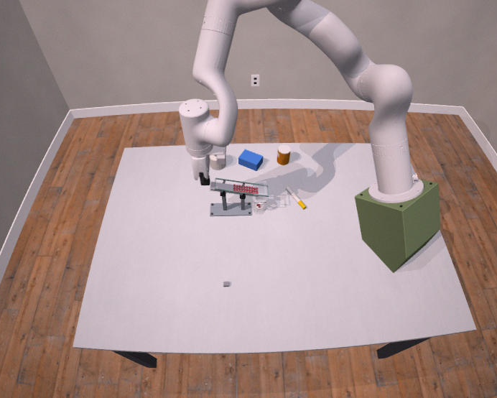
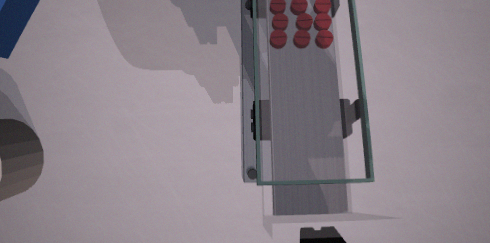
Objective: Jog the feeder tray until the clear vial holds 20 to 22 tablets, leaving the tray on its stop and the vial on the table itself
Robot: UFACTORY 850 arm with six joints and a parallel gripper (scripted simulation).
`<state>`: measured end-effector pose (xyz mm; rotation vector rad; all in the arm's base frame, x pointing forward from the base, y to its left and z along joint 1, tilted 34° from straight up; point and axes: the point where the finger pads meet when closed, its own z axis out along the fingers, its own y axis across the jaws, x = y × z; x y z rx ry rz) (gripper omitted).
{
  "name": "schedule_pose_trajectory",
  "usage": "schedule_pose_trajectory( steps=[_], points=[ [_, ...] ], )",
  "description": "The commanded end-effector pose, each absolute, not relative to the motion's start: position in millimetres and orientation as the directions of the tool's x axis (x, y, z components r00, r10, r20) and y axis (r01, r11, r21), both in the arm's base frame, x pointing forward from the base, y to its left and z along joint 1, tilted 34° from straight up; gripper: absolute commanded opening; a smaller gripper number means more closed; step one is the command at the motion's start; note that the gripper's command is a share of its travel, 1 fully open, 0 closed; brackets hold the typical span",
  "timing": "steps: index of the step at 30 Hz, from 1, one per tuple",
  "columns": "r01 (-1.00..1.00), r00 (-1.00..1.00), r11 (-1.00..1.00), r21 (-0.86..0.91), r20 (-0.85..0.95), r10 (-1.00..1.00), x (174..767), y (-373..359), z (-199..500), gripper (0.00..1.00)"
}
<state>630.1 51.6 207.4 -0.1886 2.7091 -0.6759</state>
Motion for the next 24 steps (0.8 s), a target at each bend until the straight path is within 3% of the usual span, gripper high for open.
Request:
schedule_pose_trajectory(
  steps=[1,24],
  points=[
    [-0.044,-0.933,0.877,-0.478,-0.294,-0.207,627,50,206,0.0],
    [-0.044,-0.933,0.877,-0.478,-0.294,-0.207,649,59,219,0.0]
  ],
)
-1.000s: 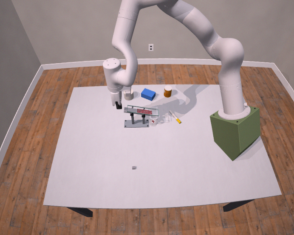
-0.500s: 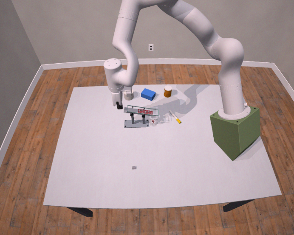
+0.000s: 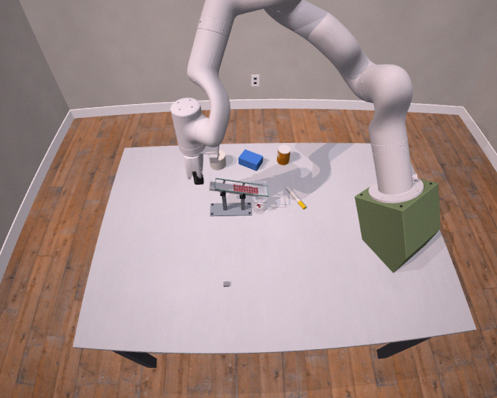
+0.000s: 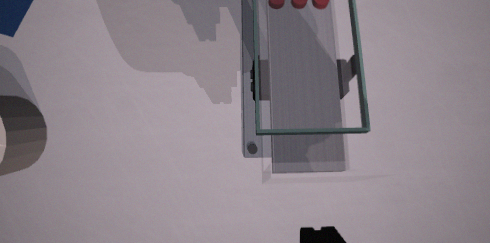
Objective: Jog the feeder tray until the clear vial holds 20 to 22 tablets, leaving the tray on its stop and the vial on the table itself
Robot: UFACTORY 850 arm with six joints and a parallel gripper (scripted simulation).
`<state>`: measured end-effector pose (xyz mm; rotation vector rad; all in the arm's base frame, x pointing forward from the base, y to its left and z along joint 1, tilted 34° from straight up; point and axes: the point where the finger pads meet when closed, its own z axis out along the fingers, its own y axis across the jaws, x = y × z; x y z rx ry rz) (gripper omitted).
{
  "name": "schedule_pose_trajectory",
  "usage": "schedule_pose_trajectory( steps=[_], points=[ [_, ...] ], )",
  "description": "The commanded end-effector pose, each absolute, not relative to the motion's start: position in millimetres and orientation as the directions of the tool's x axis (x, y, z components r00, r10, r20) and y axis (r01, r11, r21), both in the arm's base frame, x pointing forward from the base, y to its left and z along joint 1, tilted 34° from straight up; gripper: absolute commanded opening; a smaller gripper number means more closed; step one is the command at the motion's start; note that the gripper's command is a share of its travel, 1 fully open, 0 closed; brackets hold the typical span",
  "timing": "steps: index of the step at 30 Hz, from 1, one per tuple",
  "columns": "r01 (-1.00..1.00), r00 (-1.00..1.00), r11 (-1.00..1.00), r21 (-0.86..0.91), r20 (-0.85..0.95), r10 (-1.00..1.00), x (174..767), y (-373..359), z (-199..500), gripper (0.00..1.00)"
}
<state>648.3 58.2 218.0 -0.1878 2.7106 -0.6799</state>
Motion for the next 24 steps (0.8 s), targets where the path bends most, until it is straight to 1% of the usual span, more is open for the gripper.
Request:
schedule_pose_trajectory(
  steps=[1,10,18,24],
  points=[
    [-0.044,-0.933,0.877,-0.478,-0.294,-0.207,648,58,219,0.0],
    [-0.045,-0.933,0.877,-0.478,-0.294,-0.207,630,52,208,0.0],
    [-0.045,-0.933,0.877,-0.478,-0.294,-0.207,627,50,206,0.0],
    [-0.044,-0.933,0.877,-0.478,-0.294,-0.207,649,59,219,0.0]
  ],
)
